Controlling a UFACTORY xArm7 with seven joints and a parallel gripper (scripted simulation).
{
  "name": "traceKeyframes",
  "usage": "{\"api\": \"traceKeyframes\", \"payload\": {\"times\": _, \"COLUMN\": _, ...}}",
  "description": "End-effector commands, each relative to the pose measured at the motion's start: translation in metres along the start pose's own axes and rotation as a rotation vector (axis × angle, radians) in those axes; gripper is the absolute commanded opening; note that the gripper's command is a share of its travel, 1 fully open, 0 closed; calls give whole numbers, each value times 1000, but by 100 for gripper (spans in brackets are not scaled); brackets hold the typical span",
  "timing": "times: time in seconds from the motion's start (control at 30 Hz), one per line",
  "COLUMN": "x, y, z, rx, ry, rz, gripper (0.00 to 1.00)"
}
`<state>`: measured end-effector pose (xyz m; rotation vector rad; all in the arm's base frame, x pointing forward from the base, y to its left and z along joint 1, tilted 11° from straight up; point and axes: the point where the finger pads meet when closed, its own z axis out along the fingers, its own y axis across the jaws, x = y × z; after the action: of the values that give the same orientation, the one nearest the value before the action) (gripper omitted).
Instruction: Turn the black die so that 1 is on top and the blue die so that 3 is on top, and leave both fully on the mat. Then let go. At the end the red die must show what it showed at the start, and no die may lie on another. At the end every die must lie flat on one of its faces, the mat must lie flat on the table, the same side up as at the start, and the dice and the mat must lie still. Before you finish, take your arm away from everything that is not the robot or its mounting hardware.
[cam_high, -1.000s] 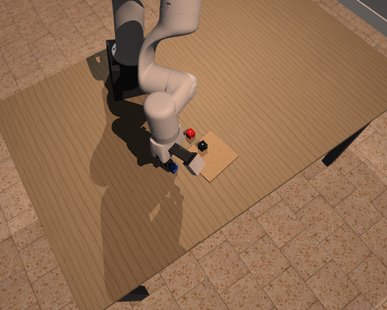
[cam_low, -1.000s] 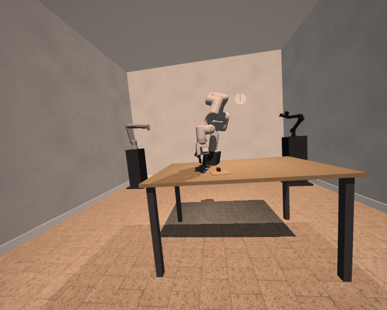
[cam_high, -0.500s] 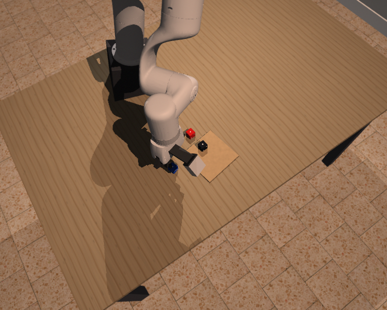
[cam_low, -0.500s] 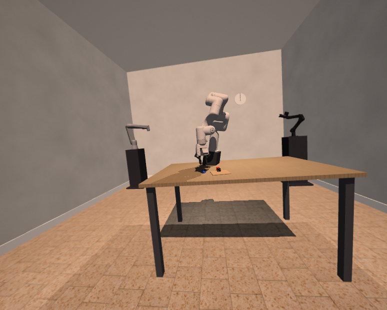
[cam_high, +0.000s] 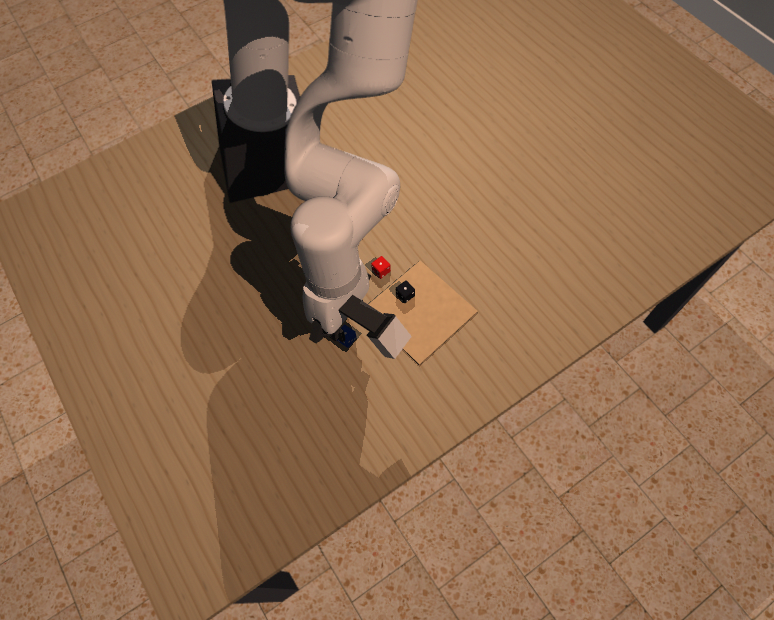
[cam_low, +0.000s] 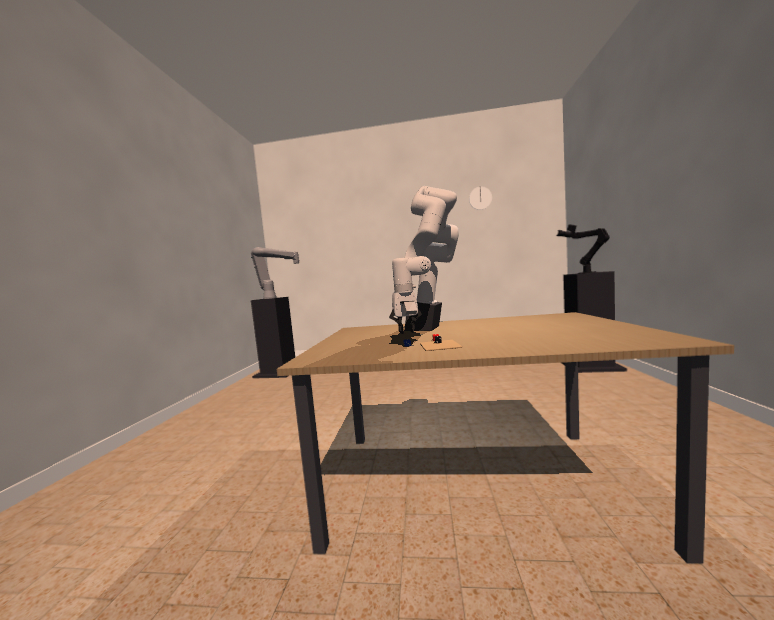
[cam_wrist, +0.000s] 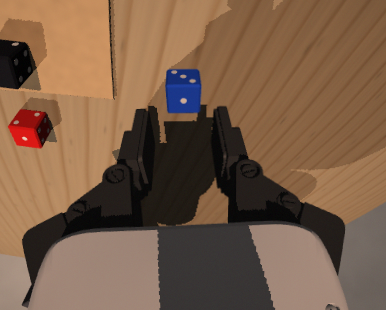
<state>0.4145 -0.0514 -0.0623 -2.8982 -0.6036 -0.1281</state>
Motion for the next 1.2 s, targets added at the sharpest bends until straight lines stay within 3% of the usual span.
{"api": "traceKeyframes", "payload": {"times": 0.0, "x": 1, "y": 1, "z": 2, "rx": -3, "ry": 4, "rz": 0, "gripper": 42}}
{"api": "traceKeyframes", "payload": {"times": 0.47, "x": 1, "y": 2, "z": 20, "rx": -3, "ry": 4, "rz": 0, "gripper": 42}}
{"api": "traceKeyframes", "payload": {"times": 1.17, "x": 1, "y": 2, "z": 23, "rx": -3, "ry": 4, "rz": 0, "gripper": 42}}
